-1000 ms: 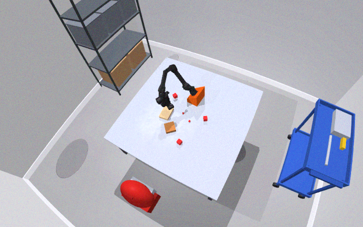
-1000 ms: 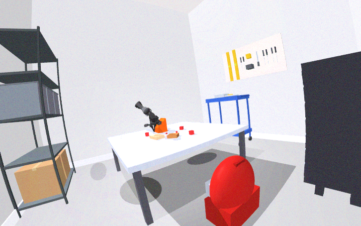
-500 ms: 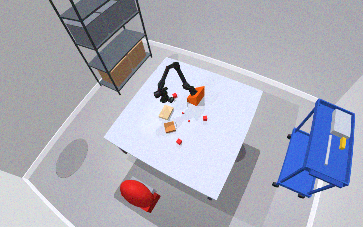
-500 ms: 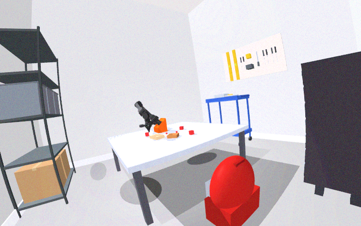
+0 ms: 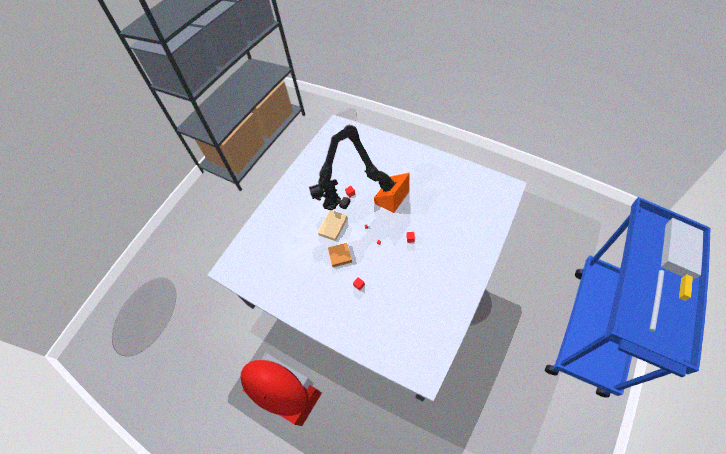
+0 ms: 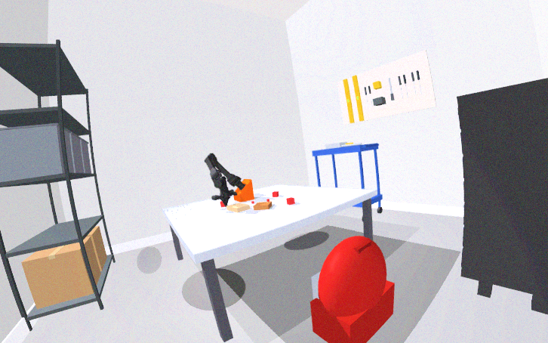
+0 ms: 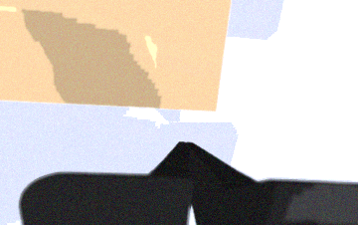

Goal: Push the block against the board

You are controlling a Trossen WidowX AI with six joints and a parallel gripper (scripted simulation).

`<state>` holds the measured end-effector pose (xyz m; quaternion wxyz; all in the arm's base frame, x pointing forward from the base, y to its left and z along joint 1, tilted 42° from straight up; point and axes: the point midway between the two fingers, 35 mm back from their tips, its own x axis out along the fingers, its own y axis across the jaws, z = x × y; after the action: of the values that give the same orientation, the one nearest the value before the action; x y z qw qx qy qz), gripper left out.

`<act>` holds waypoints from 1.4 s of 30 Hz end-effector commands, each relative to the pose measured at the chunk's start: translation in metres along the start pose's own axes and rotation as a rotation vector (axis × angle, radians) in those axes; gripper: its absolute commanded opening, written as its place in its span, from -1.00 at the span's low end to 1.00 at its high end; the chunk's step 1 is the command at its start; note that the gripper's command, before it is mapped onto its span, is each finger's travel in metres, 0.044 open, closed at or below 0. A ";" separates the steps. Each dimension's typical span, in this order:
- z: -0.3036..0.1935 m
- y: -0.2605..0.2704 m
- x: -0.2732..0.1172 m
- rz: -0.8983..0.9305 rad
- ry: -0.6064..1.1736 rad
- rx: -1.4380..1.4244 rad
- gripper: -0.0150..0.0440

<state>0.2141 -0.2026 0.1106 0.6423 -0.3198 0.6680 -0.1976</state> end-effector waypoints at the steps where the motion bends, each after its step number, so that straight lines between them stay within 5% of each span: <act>1: -0.001 0.003 0.010 0.004 -0.002 -0.013 -0.49; 42: 0.027 0.001 0.009 0.007 -0.003 -0.011 -0.49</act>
<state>0.2364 -0.2038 0.1011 0.6402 -0.3235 0.6706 -0.1894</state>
